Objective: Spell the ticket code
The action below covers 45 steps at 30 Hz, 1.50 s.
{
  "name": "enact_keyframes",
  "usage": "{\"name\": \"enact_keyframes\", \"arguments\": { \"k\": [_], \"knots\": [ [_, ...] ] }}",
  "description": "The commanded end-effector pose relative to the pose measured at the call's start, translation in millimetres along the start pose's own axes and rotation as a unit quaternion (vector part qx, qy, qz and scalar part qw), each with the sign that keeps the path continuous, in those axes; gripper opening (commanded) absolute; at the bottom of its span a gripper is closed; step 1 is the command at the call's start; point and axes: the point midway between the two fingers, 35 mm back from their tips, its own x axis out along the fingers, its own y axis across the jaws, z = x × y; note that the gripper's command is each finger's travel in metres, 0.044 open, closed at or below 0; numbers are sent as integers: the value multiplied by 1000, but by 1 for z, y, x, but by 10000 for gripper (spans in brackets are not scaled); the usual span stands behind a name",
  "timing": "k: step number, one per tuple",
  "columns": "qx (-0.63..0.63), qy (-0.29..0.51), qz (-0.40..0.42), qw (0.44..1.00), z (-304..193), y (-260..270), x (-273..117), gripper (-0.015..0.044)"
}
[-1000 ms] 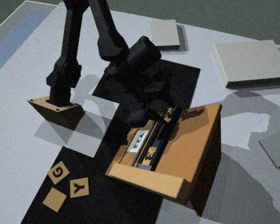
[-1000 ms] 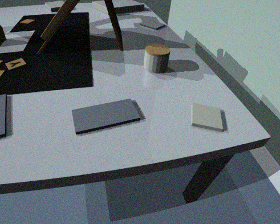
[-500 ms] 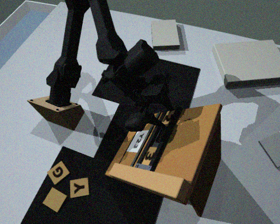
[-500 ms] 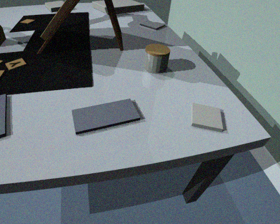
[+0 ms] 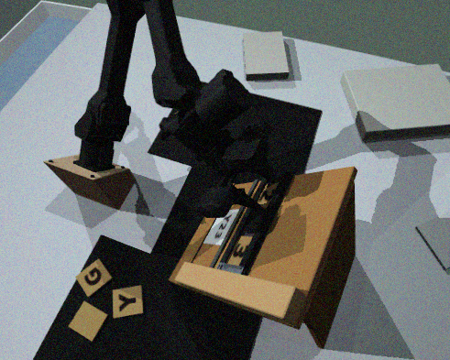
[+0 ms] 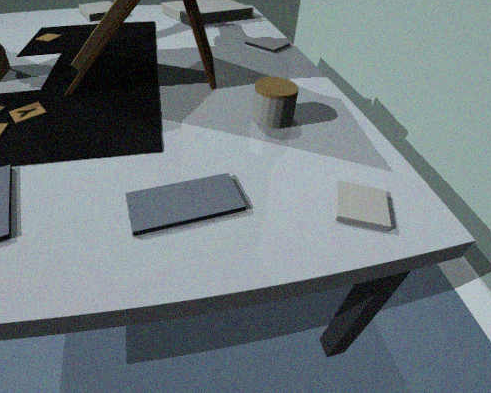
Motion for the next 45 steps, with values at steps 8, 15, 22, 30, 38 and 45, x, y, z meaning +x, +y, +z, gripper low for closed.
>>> {"name": "enact_keyframes", "arguments": {
  "k": [8,15,22,30,38,45],
  "knots": [
    [-2,-1,1,1000,1,-8,-1,0],
    [-2,-1,1,1000,1,-13,-1,0],
    [-2,-1,1,1000,1,-19,-1,0],
    [-2,-1,1,1000,1,-24,-1,0],
    [-2,-1,1,1000,1,-30,-1,0],
    [-2,-1,1,1000,1,-35,-1,0]
  ]
}}
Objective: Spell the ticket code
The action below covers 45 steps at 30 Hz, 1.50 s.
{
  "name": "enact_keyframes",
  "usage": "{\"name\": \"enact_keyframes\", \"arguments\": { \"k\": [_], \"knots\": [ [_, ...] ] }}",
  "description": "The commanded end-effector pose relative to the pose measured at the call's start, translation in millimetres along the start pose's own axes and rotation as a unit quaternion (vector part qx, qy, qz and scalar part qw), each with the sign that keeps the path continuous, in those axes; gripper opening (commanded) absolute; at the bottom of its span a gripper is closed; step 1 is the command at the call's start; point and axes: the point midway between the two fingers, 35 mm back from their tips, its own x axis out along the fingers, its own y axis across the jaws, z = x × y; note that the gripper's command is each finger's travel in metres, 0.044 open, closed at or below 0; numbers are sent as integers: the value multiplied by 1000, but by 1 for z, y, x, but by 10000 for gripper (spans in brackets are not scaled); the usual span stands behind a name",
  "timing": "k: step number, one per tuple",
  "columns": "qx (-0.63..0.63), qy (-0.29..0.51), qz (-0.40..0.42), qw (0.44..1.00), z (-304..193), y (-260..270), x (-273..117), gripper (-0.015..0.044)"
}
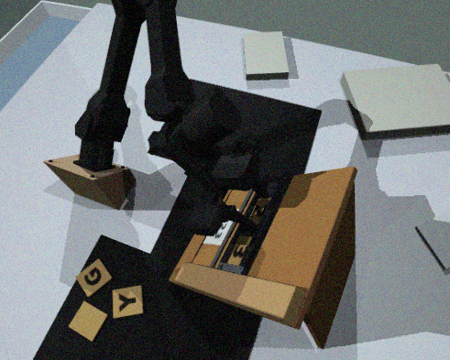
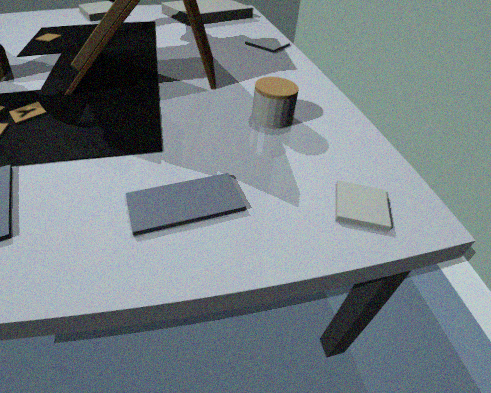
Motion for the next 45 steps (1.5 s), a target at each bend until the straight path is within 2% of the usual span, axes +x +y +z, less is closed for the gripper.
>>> {"name": "enact_keyframes", "arguments": {
  "k": [1,19,30,45],
  "knots": [
    [-2,-2,1,1000,2,-2,-1,0],
    [-3,-2,1,1000,2,-14,-1,0],
    [-2,-2,1,1000,1,-13,-4,289],
    [-2,-2,1,1000,0,-13,-19,295]
  ]
}}
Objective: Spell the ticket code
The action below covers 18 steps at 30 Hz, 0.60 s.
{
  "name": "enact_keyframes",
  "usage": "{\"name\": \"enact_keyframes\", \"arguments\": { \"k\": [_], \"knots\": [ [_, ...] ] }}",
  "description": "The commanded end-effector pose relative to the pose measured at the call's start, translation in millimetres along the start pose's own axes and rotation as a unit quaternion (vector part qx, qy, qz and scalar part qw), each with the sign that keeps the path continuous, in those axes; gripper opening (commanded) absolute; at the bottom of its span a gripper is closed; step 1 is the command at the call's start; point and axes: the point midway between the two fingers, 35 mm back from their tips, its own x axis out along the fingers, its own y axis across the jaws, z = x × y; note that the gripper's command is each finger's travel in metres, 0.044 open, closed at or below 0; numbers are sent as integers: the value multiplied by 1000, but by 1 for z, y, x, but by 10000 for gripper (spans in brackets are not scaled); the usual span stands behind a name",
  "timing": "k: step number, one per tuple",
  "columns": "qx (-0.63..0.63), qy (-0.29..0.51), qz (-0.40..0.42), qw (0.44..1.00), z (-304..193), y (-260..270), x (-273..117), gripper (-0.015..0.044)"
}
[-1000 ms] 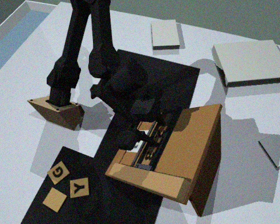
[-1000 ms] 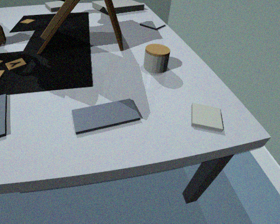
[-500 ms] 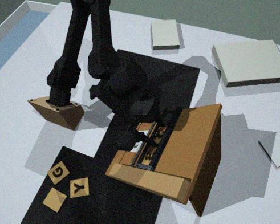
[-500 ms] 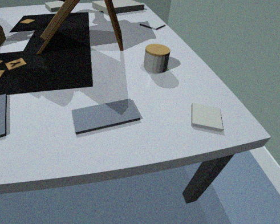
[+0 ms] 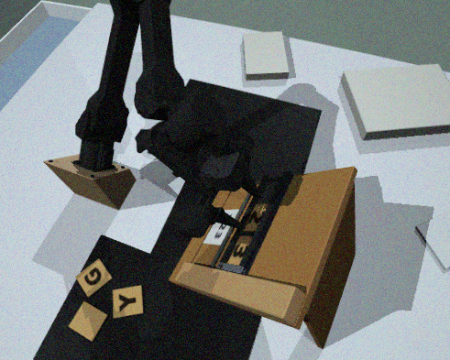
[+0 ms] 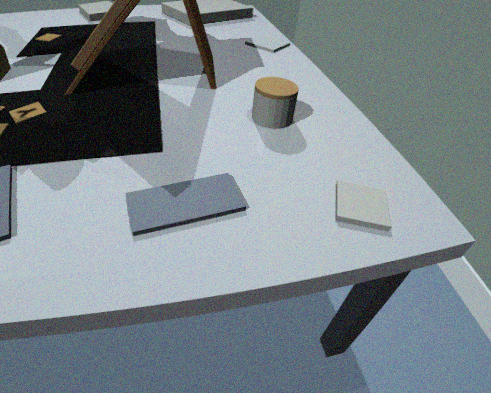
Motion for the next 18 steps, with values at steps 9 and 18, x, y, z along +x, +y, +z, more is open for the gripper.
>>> {"name": "enact_keyframes", "arguments": {
  "k": [9,18],
  "knots": [
    [-1,-1,1,1000,-1,-1,-8,295],
    [-1,-1,1,1000,-1,-1,-14,295]
  ]
}}
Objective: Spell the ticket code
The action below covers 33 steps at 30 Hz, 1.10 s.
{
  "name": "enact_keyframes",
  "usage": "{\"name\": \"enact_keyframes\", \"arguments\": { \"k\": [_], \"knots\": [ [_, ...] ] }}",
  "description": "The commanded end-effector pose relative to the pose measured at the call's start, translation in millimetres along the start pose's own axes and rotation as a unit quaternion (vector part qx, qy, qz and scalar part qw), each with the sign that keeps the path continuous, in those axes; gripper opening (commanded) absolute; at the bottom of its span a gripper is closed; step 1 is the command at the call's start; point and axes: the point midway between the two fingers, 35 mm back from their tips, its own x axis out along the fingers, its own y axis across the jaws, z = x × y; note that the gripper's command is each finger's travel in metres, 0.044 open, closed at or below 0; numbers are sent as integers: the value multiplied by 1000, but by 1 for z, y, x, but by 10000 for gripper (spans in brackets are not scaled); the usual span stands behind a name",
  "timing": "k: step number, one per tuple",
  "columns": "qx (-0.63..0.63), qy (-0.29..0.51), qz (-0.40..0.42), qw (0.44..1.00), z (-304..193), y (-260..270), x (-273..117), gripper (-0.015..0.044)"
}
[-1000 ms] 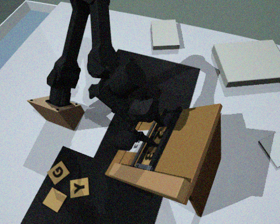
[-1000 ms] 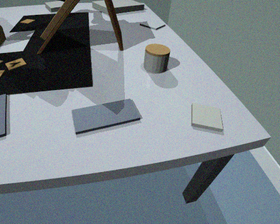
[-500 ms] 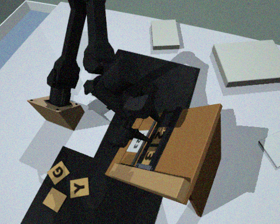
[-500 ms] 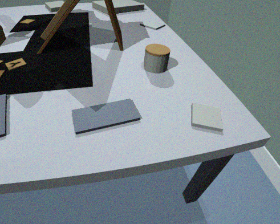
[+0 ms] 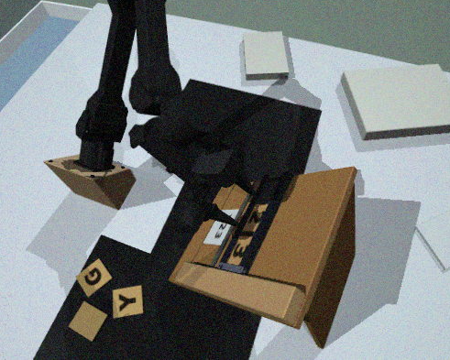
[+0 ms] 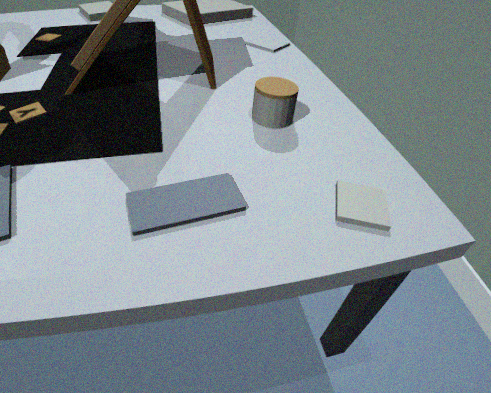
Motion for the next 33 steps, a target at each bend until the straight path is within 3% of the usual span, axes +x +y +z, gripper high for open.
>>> {"name": "enact_keyframes", "arguments": {
  "k": [1,27,33],
  "knots": [
    [-2,-1,1,1000,0,0,-3,295],
    [-1,-1,1,1000,2,1,-16,295],
    [1,1,-1,1000,0,0,-15,138]
  ]
}}
